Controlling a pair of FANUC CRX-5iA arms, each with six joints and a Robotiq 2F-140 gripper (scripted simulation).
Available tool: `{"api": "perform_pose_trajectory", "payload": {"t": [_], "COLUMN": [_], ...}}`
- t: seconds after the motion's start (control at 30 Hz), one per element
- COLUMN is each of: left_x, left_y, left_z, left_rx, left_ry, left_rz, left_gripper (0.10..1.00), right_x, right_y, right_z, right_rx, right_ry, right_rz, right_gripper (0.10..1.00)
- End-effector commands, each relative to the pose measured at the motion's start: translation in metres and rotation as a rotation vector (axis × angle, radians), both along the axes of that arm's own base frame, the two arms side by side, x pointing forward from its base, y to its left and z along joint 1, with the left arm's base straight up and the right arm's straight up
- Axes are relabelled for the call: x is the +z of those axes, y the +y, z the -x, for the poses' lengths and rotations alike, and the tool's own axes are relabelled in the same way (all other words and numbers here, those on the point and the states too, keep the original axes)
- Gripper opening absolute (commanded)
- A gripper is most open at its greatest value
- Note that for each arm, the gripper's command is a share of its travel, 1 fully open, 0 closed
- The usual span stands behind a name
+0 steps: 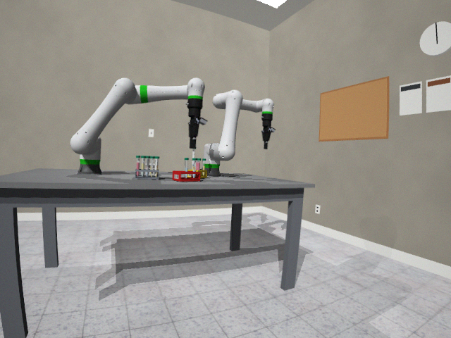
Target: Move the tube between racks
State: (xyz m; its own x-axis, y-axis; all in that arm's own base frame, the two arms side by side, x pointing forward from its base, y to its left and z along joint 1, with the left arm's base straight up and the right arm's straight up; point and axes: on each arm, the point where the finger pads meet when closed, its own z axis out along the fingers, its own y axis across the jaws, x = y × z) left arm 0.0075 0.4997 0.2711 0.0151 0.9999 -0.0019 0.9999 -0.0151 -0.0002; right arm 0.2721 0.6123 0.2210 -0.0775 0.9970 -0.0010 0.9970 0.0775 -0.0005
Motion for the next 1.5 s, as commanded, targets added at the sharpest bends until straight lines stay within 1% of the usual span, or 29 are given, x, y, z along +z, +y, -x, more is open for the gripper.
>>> {"api": "perform_pose_trajectory", "payload": {"t": [0.0, 1.47], "left_x": [0.001, 0.001], "left_y": [0.0, 0.0], "left_z": [0.0, 0.0], "left_rx": [0.0, 0.0], "left_ry": [0.0, 0.0], "left_rz": [-0.002, -0.002], "left_gripper": [0.099, 0.099], "right_x": [0.001, -0.012], "right_y": [0.0, 0.0], "right_z": [0.0, 0.0], "right_rx": [0.0, 0.0], "right_ry": [-0.001, -0.001], "right_rz": [-0.003, -0.003], "right_gripper": [0.099, 0.099]}}
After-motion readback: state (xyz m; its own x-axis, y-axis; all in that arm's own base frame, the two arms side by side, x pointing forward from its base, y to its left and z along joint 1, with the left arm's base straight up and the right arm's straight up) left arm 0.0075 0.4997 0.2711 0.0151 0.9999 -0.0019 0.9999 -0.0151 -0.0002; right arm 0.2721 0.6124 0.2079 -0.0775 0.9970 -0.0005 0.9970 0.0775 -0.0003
